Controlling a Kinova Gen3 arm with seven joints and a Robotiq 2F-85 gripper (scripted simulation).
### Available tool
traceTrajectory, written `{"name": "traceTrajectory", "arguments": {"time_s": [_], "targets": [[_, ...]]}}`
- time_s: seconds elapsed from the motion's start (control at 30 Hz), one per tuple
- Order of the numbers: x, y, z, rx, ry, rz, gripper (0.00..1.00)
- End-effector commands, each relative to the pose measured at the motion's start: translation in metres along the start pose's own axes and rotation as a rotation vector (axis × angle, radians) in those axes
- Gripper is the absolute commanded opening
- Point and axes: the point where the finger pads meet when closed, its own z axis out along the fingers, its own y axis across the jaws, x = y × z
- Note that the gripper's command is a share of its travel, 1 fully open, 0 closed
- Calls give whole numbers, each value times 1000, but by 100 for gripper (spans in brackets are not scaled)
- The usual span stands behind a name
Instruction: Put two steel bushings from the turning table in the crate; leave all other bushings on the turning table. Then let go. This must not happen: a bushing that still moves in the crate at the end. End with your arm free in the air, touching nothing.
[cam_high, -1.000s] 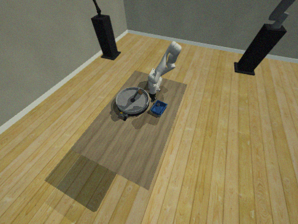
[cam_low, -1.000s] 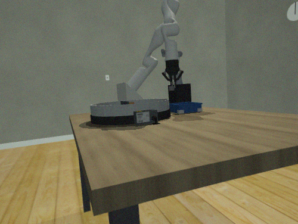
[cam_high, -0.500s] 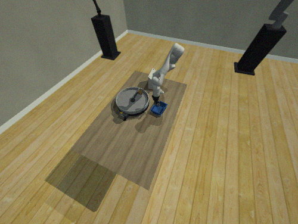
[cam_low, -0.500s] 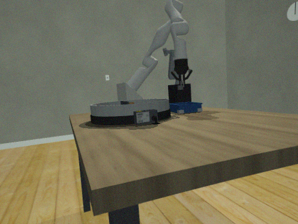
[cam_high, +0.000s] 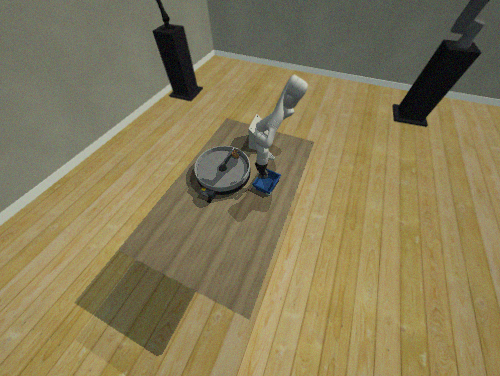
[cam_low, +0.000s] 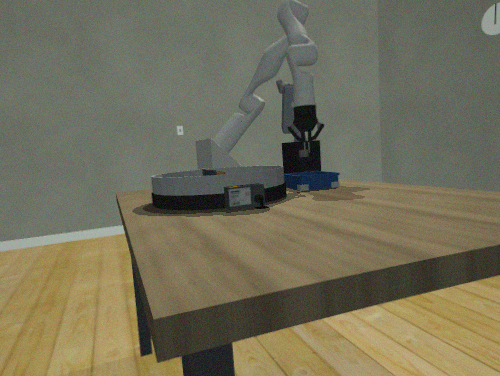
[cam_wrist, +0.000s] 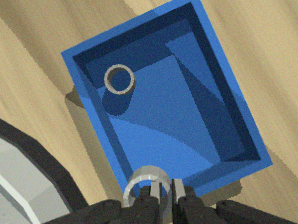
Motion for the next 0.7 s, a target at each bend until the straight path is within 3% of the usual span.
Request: {"name": "traceTrajectory", "arguments": {"time_s": [0.0,0.23,0.4,0.67], "targets": [[1,0,3,1,5,0,0],[1,0,3,1,5,0,0],[1,0,27,2,4,-1,0],[1,0,27,2,4,-1,0]]}}
